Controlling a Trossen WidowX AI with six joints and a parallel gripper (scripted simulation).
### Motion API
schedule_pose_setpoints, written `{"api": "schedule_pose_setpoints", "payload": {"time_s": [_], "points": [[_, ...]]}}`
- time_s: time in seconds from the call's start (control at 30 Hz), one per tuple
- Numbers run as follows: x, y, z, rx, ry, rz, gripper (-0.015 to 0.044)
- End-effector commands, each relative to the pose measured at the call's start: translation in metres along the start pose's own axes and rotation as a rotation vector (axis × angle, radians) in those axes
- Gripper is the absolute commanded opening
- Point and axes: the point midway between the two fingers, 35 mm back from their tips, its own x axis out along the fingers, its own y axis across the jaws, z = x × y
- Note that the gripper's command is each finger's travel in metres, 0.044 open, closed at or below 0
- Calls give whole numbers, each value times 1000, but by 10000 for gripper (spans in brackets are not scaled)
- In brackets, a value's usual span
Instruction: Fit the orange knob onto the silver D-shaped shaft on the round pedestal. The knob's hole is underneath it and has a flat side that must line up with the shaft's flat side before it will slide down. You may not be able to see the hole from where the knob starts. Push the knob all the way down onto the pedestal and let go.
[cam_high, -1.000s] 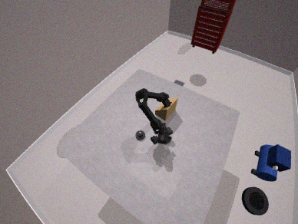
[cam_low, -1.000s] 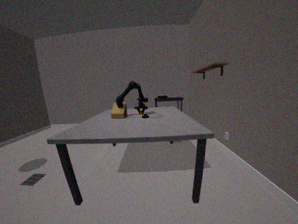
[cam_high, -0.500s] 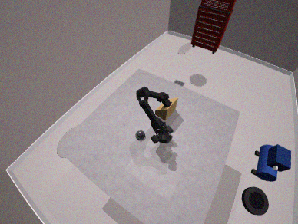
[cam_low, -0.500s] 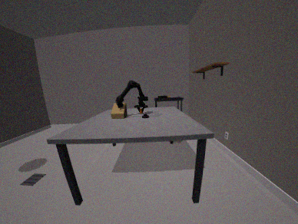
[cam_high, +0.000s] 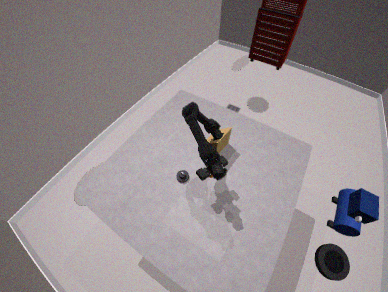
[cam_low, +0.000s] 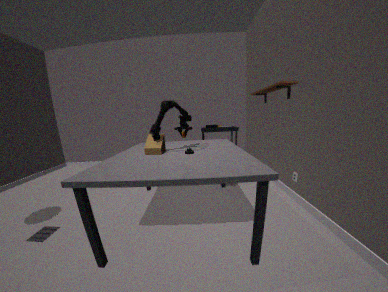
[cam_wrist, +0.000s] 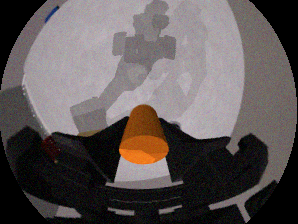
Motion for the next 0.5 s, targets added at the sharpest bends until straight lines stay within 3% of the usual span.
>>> {"api": "schedule_pose_setpoints", "payload": {"time_s": [0.0, 0.47], "points": [[-11, 1, -2, 9, 1, 6, 0], [-30, 8, 3, -1, -3, -250, 0]]}}
